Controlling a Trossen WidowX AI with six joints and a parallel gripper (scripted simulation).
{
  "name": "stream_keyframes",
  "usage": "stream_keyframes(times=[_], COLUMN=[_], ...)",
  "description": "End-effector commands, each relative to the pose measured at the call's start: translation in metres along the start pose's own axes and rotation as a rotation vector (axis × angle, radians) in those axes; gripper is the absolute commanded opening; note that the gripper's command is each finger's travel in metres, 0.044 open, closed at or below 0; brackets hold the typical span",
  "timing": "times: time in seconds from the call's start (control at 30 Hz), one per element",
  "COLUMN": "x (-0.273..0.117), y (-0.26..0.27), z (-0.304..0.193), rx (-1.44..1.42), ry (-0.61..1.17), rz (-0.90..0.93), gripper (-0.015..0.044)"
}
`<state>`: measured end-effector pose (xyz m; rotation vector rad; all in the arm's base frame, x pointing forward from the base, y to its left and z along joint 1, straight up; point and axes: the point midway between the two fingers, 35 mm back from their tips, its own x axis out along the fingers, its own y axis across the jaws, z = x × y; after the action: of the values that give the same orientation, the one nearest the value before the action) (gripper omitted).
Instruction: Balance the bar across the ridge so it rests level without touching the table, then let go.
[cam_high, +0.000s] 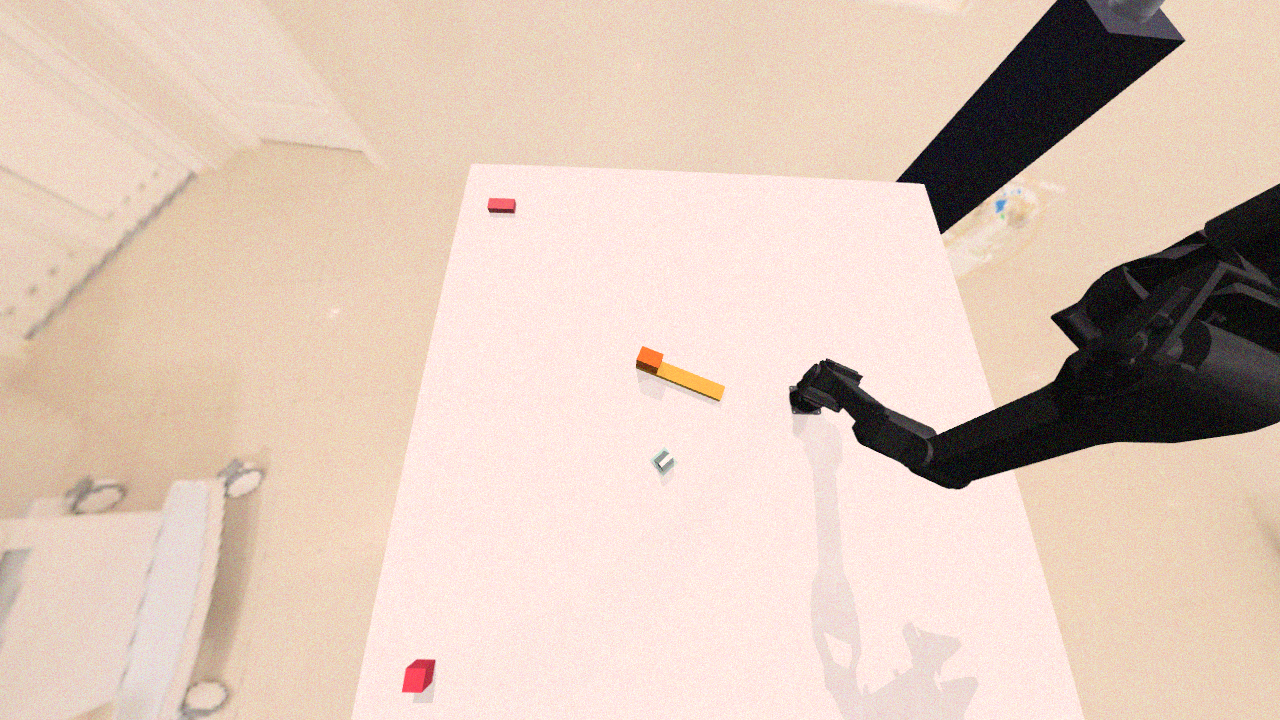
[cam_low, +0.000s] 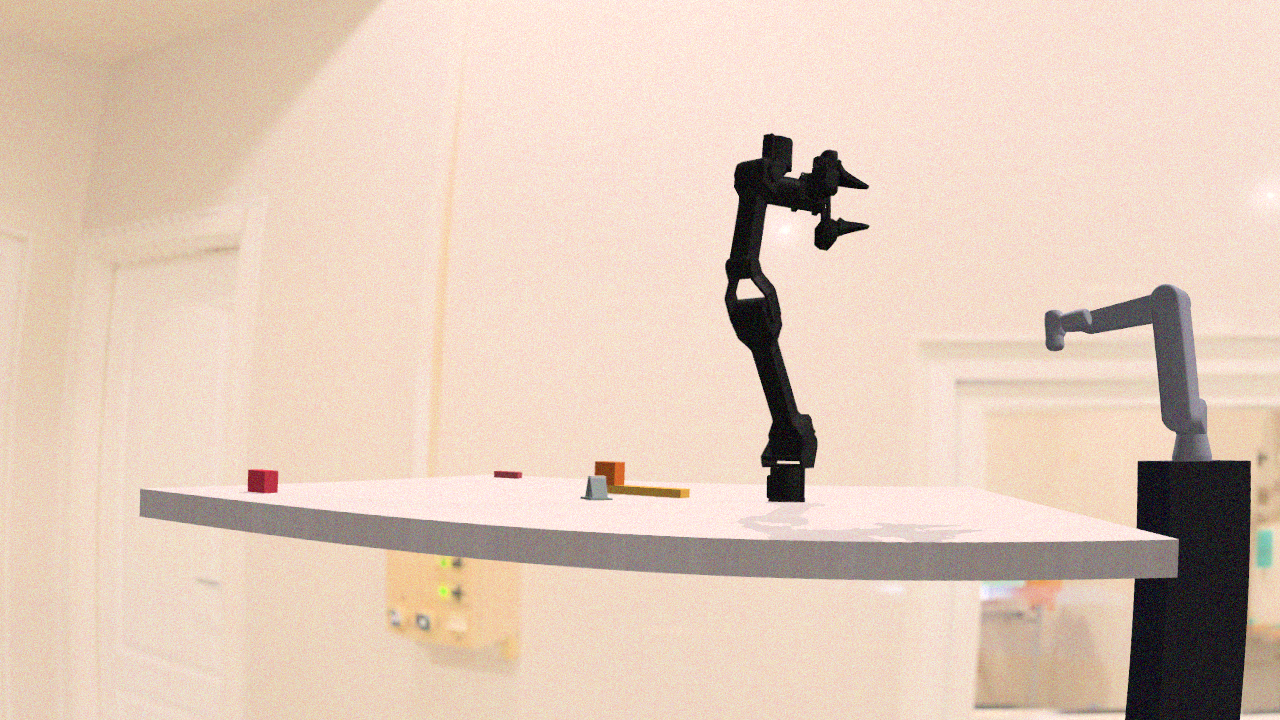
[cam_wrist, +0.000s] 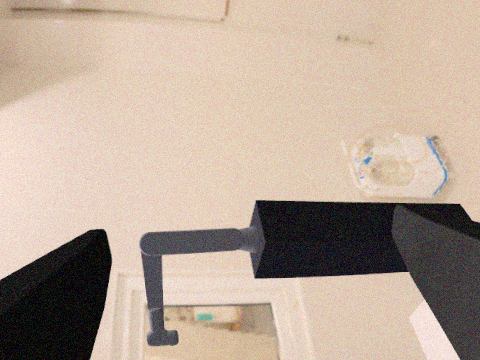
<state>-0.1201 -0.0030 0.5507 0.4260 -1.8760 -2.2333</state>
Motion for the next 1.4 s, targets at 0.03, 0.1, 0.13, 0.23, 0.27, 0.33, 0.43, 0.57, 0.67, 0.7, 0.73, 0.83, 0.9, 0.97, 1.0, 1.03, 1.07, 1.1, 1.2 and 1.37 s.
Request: stream_keyframes(times=[0.03, 0.1, 0.13, 0.23, 0.27, 0.33, 0.43, 0.57, 0.67, 0.7, 0.73, 0.83, 0.9, 0.97, 1.0, 1.03, 1.07, 1.1, 1.2, 1.37], x=[0.002, 0.007, 0.009, 0.016, 0.018, 0.021, 0.026, 0.03, 0.032, 0.032, 0.033, 0.033, 0.033, 0.032, 0.031, 0.03, 0.029, 0.028, 0.024, 0.017], y=[0.0, -0.001, -0.001, -0.002, -0.002, -0.004, -0.005, -0.009, -0.011, -0.012, -0.014, -0.017, -0.019, -0.022, -0.023, -0.025, -0.026, -0.027, -0.032, -0.038], z=[-0.003, -0.012, -0.016, -0.031, -0.036, -0.046, -0.061, -0.082, -0.098, -0.103, -0.108, -0.124, -0.135, -0.145, -0.151, -0.156, -0.161, -0.167, -0.182, -0.202], rx=[-0.025, -0.095, -0.133, -0.247, -0.285, -0.361, -0.474, -0.625, -0.737, -0.775, -0.812, -0.925, -0.999, -1.073, -1.089, -1.105, -1.122, -1.138, -1.188, -1.309], ry=[0.012, 0.045, 0.064, 0.119, 0.138, 0.176, 0.234, 0.311, 0.368, 0.388, 0.407, 0.463, 0.501, 0.538, 0.558, 0.577, 0.597, 0.616, 0.673, 0.743], rz=[-0.003, -0.009, -0.011, -0.015, -0.015, -0.014, -0.007, 0.01, 0.03, 0.038, 0.046, 0.074, 0.097, 0.121, 0.13, 0.139, 0.148, 0.158, 0.187, 0.248], gripper=[0.0347, 0.0315, 0.0315, 0.0315, 0.0315, 0.0315, 0.0315, 0.0315, 0.0315, 0.0315, 0.0315, 0.0315, 0.0315, 0.0315, 0.0315, 0.0315, 0.0315, 0.0315, 0.0315, 0.0315])
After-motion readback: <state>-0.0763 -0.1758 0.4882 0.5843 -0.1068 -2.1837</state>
